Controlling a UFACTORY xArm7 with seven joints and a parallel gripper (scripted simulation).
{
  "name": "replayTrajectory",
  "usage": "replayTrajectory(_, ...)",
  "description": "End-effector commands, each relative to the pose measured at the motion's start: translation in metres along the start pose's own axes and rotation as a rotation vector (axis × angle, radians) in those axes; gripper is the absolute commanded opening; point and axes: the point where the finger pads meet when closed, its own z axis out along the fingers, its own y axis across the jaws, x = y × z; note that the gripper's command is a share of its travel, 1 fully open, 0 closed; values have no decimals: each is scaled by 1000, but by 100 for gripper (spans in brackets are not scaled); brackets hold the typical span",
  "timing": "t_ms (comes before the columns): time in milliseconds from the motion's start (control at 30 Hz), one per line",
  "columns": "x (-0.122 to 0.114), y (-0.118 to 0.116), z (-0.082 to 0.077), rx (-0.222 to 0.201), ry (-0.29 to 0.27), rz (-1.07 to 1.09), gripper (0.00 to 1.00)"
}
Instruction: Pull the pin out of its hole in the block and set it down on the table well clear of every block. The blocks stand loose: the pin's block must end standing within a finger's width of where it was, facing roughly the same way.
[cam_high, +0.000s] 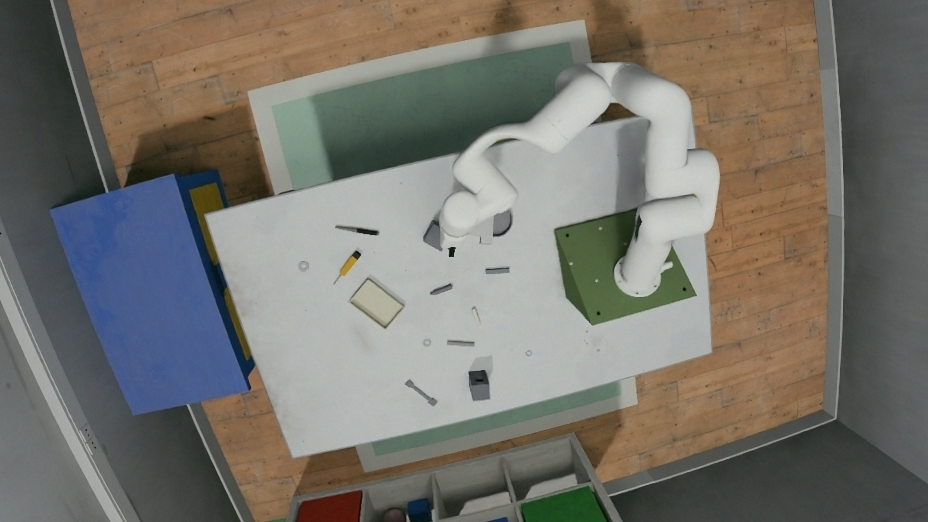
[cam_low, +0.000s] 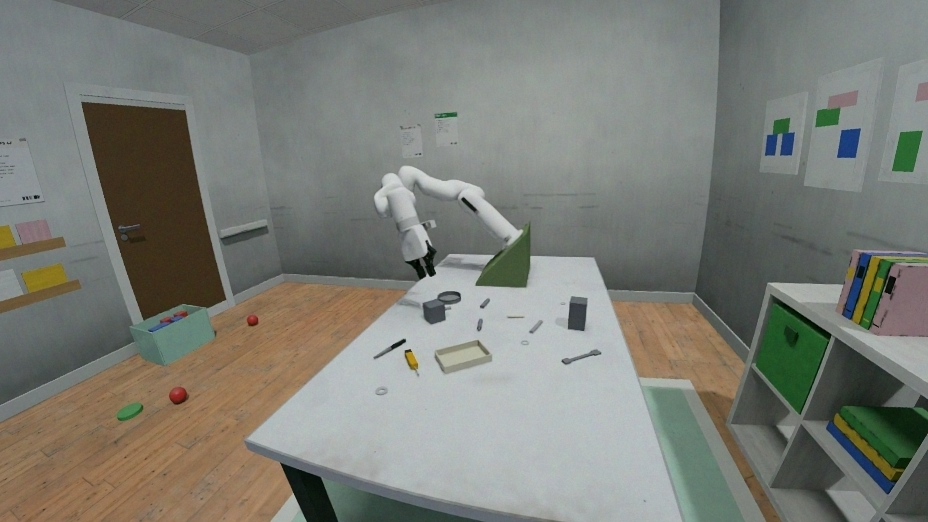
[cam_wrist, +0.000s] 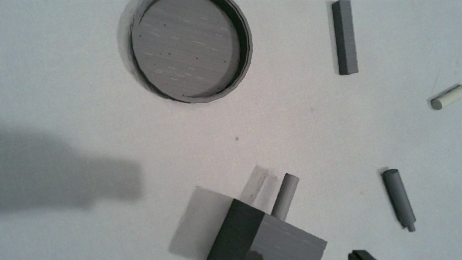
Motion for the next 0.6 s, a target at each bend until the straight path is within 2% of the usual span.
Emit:
replayTrajectory(0,-1,2,-2,-1,-6,-3,43)
replayTrajectory(567,1,3,0,0,-3,-2,43)
